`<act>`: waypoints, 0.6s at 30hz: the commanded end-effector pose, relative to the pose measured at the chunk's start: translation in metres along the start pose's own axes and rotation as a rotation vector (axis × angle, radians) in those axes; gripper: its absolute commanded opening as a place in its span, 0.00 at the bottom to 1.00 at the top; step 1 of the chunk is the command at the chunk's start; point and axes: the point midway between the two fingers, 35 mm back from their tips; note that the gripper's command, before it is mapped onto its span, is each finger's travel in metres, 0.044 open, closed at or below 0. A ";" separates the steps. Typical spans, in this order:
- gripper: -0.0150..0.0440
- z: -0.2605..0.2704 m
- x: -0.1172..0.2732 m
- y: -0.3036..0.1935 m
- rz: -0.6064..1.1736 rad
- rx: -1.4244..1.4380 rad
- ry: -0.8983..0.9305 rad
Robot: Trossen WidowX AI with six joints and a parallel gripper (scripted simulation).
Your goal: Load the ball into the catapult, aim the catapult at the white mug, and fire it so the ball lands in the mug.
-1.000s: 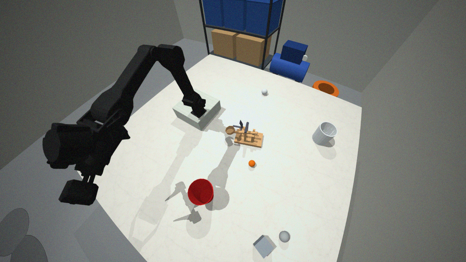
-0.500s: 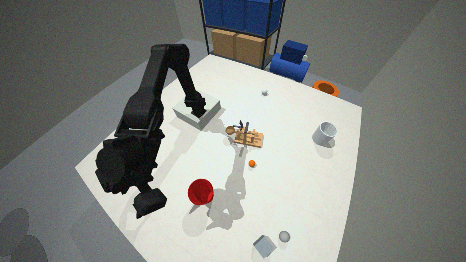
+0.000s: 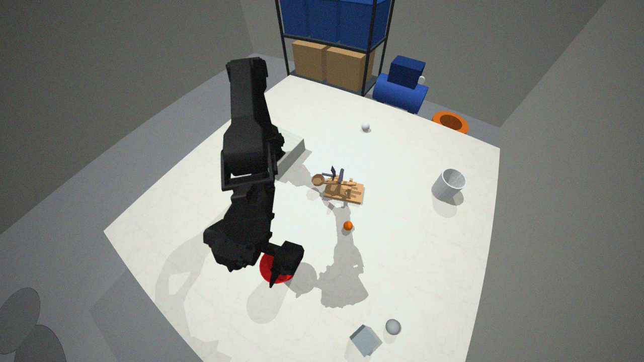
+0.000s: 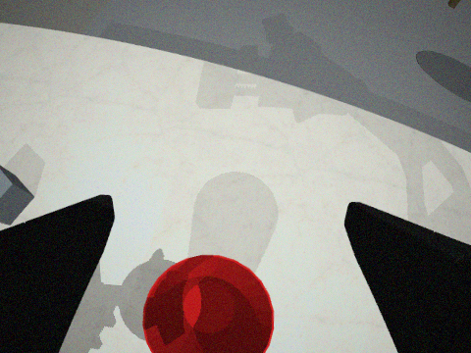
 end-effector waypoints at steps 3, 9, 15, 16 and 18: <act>1.00 0.028 0.011 -0.034 0.074 0.135 0.059; 1.00 0.056 0.026 -0.072 0.149 0.284 0.124; 1.00 0.079 0.044 -0.112 0.221 0.436 0.188; 1.00 0.083 0.047 -0.119 0.233 0.462 0.199; 1.00 0.088 0.053 -0.132 0.257 0.516 0.219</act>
Point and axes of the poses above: the point midway between the two fingers, 35 mm back from their tips, its own x axis back along the fingers, its own z axis across the jaws, y = z × x, and after that the axes turned 9 degrees about -x, right-handed
